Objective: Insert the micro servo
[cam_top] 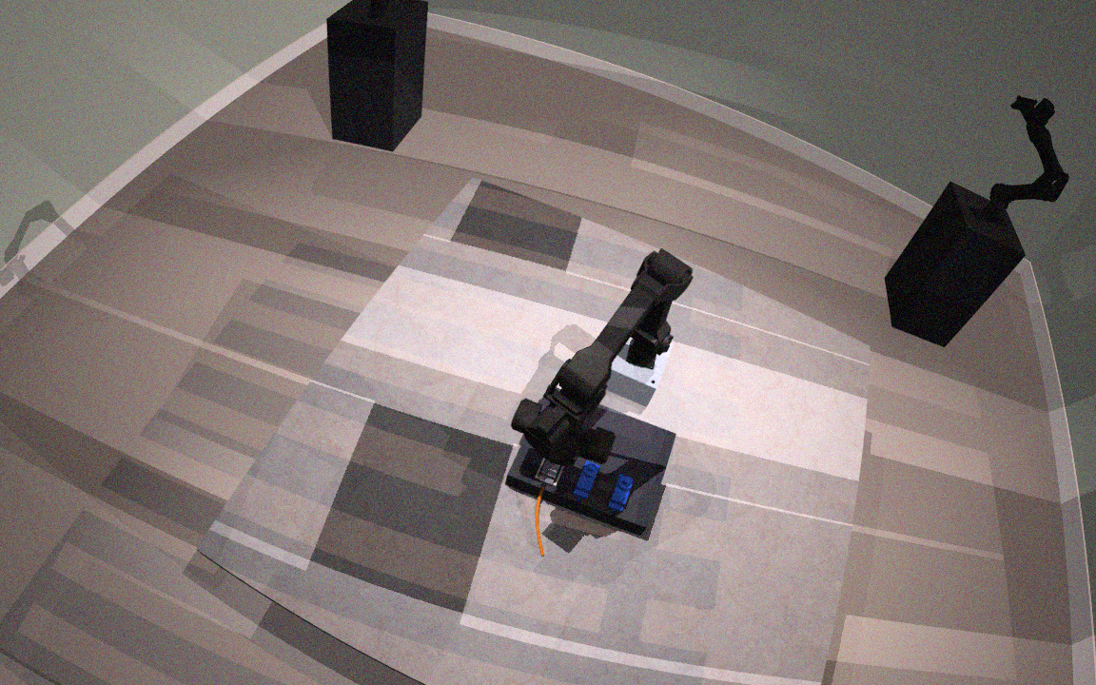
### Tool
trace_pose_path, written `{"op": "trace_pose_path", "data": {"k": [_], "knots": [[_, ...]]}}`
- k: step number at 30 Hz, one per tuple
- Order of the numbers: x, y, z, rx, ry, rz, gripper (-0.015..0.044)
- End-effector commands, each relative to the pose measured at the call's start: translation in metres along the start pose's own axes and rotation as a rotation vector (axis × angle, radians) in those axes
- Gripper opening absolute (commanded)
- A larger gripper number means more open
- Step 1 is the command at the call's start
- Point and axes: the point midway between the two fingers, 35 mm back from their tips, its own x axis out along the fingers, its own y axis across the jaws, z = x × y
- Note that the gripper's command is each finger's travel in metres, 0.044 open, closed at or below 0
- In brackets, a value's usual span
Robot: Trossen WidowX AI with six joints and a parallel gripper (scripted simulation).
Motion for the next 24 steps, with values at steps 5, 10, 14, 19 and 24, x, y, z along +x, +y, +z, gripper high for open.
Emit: {"op": "trace_pose_path", "data": {"k": [5, 10, 14, 19, 24], "knots": [[-0.046, 0.001, -0.081, 0.000, 0.011, 0.002, 0.0440], [-0.049, 0.002, -0.088, 0.001, 0.012, 0.002, 0.0440], [-0.051, 0.002, -0.088, 0.001, 0.012, 0.002, 0.0440], [-0.084, 0.002, -0.087, 0.003, 0.006, -0.002, 0.0440], [-0.100, 0.003, -0.087, 0.005, 0.003, -0.004, 0.0440]]}}
